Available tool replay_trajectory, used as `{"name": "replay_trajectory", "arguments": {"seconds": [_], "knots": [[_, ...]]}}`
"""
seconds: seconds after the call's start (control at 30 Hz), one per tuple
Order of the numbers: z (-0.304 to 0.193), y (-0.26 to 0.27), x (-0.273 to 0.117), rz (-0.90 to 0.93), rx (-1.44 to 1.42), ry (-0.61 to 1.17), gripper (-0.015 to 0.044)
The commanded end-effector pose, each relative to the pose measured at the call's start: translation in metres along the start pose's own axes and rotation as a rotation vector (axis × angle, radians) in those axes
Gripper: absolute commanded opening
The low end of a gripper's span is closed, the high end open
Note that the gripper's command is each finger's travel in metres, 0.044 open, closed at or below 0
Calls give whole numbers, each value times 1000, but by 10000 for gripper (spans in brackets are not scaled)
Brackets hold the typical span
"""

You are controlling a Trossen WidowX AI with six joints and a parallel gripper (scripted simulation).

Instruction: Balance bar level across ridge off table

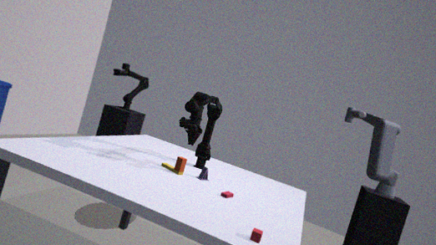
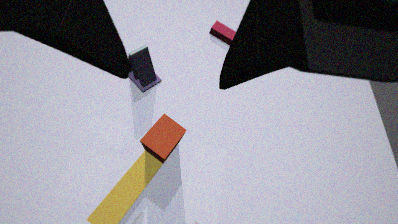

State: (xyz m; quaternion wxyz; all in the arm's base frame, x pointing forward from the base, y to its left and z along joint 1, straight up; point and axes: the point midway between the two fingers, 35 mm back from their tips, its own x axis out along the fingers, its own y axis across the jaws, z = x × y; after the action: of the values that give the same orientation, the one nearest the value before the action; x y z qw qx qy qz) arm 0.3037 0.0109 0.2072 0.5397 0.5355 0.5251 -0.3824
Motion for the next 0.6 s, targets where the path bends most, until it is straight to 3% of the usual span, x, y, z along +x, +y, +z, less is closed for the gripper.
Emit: {"name": "replay_trajectory", "arguments": {"seconds": [0.0, 0.27, 0.57], "knots": [[27, -9, 3, -46, 199, -62, 315], [70, -28, 5, -107, 524, -171, 315], [71, -28, 8, -109, 532, -173, 315]]}}
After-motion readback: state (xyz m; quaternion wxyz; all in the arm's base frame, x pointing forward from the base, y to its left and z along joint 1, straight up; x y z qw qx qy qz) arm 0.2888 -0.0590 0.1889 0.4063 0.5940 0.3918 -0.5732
